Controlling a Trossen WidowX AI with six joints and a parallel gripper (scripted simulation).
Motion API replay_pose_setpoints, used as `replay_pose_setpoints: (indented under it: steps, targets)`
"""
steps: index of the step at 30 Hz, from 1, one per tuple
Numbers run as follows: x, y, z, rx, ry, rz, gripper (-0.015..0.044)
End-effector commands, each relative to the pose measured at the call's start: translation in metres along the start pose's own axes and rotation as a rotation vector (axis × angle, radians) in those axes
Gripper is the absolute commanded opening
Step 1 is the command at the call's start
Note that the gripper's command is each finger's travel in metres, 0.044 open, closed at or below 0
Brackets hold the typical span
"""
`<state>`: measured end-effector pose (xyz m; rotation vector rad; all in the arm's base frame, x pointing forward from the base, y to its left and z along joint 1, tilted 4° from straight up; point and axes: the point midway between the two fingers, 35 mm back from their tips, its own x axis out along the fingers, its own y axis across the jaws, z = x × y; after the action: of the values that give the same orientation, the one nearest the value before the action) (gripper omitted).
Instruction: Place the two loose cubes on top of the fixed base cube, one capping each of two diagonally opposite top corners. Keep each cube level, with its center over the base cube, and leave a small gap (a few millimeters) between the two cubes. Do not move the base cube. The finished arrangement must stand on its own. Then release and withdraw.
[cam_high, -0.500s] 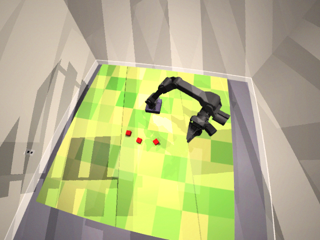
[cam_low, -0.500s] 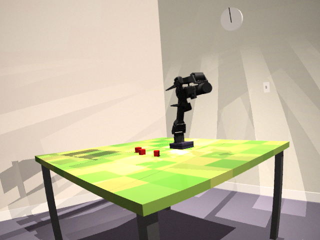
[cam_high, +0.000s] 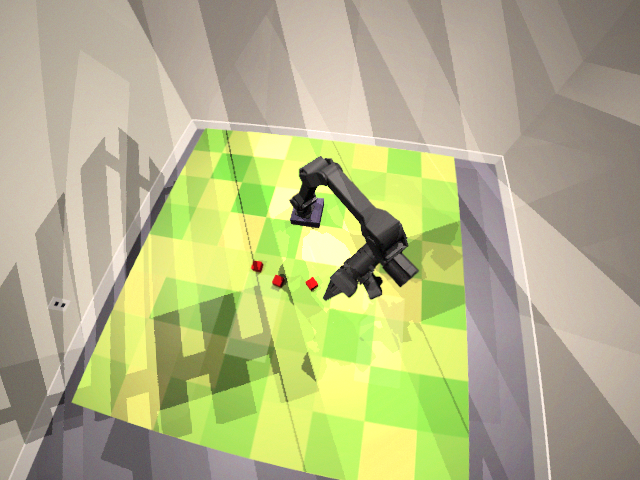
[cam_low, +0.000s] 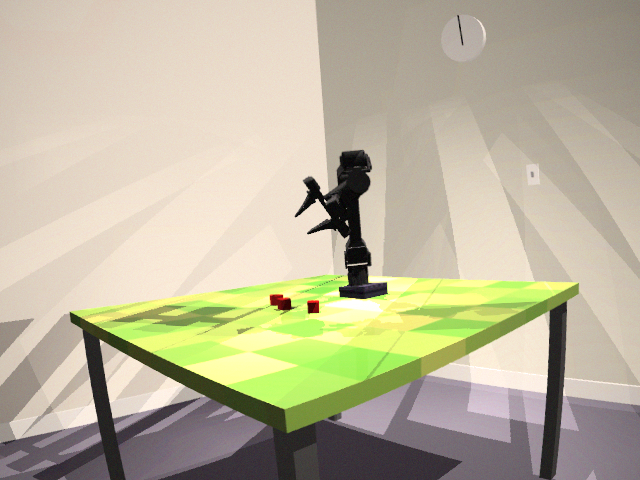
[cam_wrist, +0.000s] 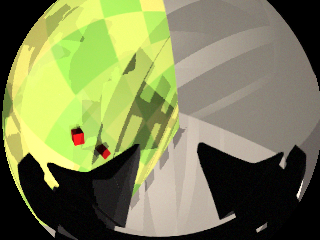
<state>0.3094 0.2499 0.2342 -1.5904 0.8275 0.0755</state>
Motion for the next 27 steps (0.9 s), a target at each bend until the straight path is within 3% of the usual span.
replay_pose_setpoints:
  steps: [1,14,27]
  targets:
    - [0.028,0.006,-0.02,-0.064,0.031,0.133,0.0265]
    - [0.106,0.039,-0.092,-0.225,-0.003,0.58,0.0265]
    - [0.144,0.074,-0.161,-0.279,-0.259,0.886,0.0265]
